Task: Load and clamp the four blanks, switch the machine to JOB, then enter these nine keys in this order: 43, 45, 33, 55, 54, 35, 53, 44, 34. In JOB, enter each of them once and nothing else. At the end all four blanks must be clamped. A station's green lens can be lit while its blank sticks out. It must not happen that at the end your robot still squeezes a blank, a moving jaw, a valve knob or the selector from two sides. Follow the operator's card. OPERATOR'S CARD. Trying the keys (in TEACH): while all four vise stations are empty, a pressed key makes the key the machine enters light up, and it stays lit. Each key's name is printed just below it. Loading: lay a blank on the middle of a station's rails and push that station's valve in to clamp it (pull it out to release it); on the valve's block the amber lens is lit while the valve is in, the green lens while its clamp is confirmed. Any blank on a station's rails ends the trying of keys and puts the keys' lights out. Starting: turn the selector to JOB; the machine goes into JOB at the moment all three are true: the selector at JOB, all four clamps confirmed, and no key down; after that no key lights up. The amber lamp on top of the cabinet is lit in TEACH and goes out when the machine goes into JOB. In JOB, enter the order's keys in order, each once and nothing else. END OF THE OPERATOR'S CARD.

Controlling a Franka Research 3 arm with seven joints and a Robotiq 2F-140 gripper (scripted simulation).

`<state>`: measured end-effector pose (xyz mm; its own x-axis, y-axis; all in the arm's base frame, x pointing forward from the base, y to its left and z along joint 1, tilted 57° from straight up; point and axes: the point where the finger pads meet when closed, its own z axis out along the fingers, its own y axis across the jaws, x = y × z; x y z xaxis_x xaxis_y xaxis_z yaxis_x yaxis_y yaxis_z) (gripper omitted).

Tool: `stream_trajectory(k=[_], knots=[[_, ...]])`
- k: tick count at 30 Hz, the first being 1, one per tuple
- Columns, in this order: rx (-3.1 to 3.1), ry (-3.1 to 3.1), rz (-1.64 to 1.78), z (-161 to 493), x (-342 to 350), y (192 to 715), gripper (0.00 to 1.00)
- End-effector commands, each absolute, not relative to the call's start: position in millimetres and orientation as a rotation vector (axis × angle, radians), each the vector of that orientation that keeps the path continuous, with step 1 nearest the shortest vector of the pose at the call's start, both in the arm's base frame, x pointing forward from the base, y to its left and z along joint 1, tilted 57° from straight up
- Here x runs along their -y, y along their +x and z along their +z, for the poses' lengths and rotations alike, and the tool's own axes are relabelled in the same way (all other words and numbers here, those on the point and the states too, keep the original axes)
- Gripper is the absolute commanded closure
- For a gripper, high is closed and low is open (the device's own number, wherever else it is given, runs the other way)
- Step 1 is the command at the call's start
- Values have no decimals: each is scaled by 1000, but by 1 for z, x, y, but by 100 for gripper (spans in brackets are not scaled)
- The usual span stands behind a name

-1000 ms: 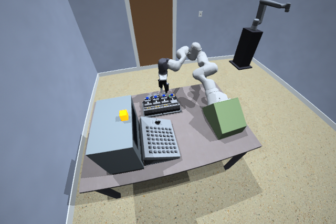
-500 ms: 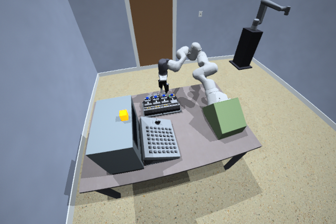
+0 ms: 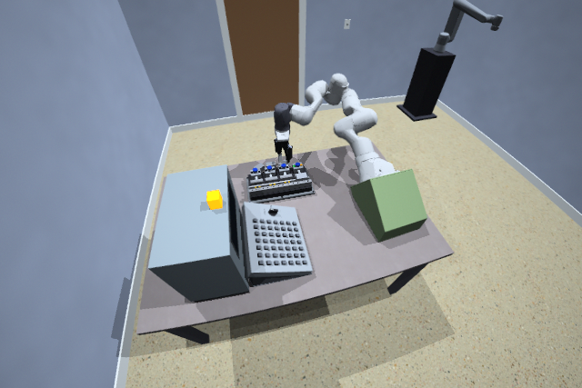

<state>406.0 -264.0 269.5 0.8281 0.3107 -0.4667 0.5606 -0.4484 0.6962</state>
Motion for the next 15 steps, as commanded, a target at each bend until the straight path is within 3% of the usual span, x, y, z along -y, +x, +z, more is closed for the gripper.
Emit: stream_trajectory(k=[1, 15], knots=[[-637, 2069, -335, 268, 266, 406, 60], [-637, 2069, -335, 266, 268, 406, 60]])
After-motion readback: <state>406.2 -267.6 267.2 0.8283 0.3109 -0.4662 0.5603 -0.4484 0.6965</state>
